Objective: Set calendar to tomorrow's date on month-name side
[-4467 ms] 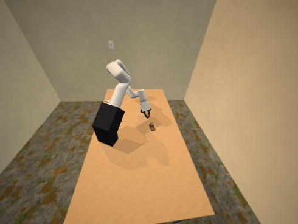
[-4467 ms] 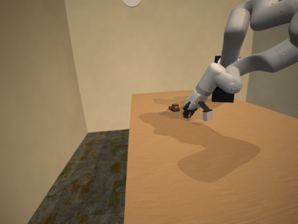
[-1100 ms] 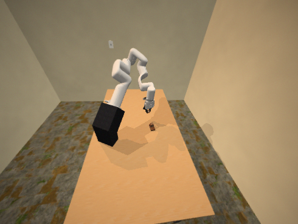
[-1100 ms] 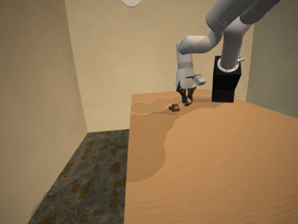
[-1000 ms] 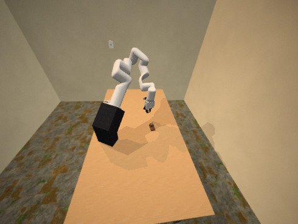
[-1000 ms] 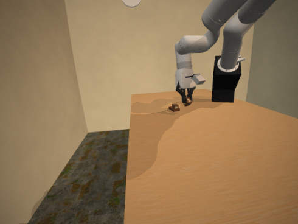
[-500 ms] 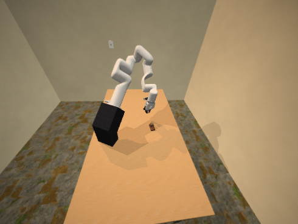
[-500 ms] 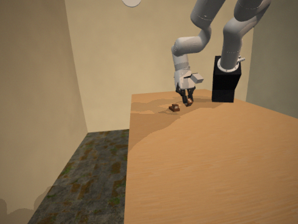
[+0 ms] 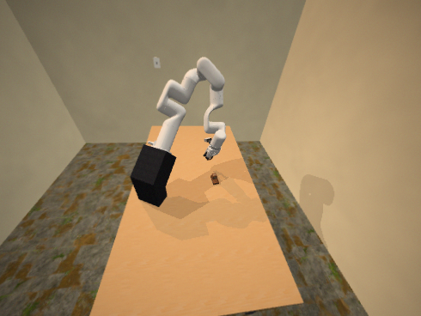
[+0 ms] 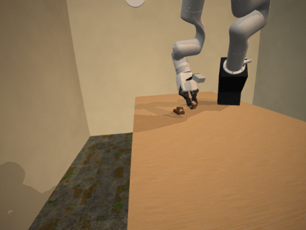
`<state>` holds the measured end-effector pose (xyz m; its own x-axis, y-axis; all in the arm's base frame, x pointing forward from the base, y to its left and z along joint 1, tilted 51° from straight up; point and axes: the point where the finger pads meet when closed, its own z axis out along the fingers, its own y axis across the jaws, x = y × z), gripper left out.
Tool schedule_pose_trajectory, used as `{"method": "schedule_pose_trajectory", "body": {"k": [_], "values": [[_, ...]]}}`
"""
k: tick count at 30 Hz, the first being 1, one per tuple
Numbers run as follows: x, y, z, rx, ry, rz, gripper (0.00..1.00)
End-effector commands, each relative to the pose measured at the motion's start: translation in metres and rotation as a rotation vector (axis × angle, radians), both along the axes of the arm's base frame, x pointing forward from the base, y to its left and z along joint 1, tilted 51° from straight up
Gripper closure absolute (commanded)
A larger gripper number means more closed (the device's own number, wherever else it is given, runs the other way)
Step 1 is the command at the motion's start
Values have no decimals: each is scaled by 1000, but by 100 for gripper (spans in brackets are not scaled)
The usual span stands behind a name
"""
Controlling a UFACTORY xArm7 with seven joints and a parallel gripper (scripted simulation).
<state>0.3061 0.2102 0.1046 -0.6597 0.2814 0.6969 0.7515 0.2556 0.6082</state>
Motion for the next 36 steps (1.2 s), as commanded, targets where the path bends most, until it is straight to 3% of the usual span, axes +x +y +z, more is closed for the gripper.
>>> {"method": "schedule_pose_trajectory", "body": {"k": [1, 6, 15, 24, 32, 36], "values": [[2, -1, 0, 25, 7, 23, 71], [3, -1, 2, 37, 9, 31, 71], [5, -1, 1, 209, 66, 170, 71], [7, -1, -3, 235, 77, 191, 71], [8, -1, -4, 402, 133, 326, 71], [8, -1, -6, 418, 141, 341, 71]]}}
